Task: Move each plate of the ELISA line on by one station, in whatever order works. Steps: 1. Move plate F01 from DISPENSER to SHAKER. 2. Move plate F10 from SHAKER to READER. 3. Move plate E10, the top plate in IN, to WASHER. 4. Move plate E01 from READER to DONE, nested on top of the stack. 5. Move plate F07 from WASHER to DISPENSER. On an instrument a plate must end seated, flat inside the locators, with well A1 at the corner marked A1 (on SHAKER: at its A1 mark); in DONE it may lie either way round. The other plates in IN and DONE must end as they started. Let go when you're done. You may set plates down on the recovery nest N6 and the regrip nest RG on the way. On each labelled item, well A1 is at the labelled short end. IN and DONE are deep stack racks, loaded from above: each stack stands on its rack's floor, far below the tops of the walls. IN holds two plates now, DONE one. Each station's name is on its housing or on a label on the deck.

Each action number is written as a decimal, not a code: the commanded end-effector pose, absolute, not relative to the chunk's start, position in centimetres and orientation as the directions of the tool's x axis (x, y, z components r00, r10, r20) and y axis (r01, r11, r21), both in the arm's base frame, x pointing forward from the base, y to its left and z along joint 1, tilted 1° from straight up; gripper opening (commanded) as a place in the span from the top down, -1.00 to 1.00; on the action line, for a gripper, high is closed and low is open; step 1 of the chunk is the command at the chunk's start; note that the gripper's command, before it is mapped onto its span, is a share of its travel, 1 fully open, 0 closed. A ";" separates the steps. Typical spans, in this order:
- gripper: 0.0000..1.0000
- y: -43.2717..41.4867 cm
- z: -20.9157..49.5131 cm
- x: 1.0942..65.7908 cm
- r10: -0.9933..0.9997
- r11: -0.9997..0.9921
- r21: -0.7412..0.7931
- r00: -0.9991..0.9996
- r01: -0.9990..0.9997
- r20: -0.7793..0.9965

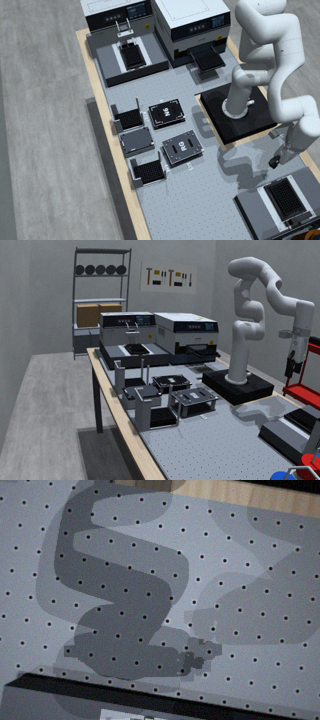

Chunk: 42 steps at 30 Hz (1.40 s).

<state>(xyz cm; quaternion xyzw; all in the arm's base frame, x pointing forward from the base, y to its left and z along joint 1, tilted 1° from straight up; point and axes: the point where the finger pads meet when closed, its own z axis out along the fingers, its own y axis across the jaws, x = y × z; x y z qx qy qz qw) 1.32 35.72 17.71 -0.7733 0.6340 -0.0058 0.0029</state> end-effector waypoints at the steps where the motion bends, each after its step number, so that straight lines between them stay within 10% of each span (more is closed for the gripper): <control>1: -1.00 37.2 17.8 1.2 -0.994 -0.110 -0.014 0.110 -0.994 0.001; 42: -1.00 48.1 17.8 0.9 -1.000 -0.017 -0.014 0.017 -1.000 0.000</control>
